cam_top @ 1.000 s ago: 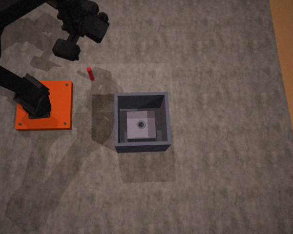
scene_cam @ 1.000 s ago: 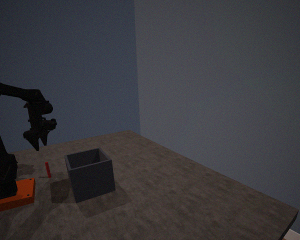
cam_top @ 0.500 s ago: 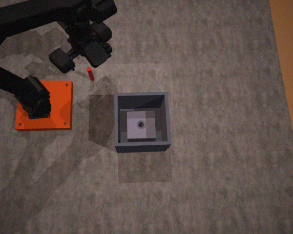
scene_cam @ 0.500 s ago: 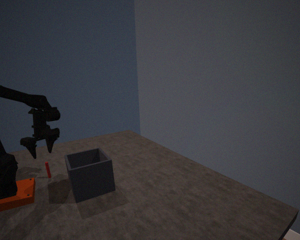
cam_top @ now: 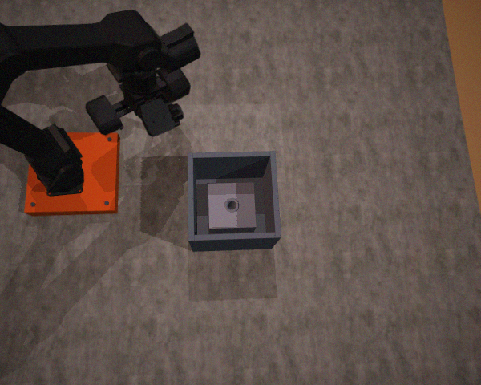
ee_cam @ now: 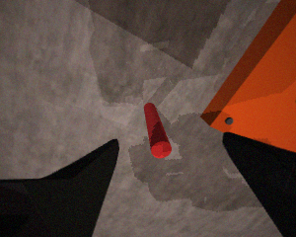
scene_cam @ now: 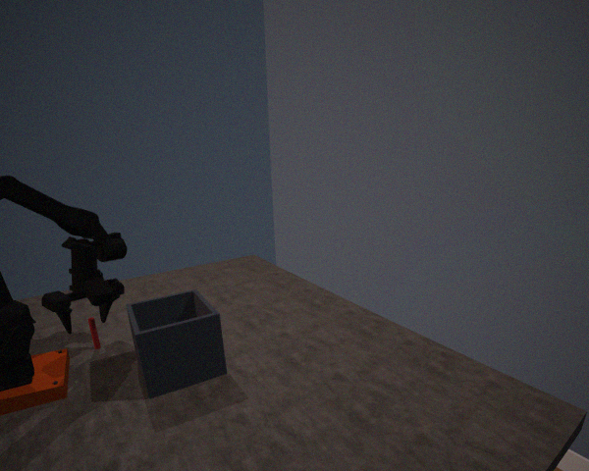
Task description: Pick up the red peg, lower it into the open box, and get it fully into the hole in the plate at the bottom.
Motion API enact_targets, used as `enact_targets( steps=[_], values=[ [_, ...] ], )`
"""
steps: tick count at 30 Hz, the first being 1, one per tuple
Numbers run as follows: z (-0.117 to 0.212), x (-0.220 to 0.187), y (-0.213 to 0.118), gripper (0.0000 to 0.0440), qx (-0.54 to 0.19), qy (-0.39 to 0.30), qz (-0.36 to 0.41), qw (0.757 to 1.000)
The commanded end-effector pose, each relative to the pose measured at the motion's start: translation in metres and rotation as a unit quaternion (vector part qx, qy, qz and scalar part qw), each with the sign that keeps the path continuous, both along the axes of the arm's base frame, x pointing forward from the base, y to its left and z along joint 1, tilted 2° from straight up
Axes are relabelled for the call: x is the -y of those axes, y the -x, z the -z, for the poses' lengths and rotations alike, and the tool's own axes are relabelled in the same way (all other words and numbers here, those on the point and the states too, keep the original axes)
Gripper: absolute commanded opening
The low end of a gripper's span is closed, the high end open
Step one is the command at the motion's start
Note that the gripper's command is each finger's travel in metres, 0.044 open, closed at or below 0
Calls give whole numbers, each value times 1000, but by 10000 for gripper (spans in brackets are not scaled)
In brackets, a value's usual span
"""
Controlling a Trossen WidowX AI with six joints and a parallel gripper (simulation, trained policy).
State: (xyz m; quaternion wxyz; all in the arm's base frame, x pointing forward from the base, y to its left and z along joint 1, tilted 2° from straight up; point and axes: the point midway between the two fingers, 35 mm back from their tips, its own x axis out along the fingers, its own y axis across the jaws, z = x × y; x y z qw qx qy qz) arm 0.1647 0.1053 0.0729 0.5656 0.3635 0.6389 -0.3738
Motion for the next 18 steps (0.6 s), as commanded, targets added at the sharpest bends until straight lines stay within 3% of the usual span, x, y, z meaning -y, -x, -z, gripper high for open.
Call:
enact_targets(
  steps=[1, 4, 18],
  values=[
    [11, 2, 0, 434, -3, -2, 18, 1000],
    [18, 2, -2, 399, -2, -5, 28, 1000],
    [29, 3, -12, 60, -5, -19, 33, 999]
  ],
)
